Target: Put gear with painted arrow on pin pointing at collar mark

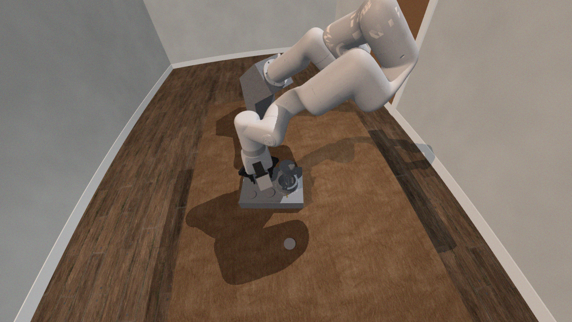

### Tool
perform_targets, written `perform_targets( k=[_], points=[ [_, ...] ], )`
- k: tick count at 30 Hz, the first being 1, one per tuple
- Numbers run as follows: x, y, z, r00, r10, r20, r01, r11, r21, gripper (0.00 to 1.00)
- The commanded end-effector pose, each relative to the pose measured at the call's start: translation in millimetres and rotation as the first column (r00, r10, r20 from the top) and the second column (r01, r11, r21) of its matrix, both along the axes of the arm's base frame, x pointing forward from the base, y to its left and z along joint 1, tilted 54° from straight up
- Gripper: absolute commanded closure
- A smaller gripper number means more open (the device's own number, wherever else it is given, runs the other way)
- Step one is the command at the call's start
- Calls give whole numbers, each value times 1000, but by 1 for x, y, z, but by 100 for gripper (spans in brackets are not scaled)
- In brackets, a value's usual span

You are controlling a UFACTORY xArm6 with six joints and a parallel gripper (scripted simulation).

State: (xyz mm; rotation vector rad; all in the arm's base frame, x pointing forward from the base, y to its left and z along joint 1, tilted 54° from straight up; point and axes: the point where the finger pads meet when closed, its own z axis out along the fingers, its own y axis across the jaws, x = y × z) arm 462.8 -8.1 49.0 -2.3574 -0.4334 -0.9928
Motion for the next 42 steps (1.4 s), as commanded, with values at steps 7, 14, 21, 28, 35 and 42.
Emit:
perform_targets(
  k=[7,14,21,28,35,42],
  points=[
    [-11,-14,13,1000,-3,2,3,1000,-2,100],
    [-19,-22,21,1000,-3,2,3,1000,-2,100],
    [-27,-31,30,1000,-3,2,3,1000,-2,100],
    [-32,-36,34,1000,-3,2,3,1000,-2,100],
    [-36,-40,38,1000,-3,2,3,1000,-2,100],
    [-37,-41,39,1000,-3,2,3,1000,-2,100]
  ],
)
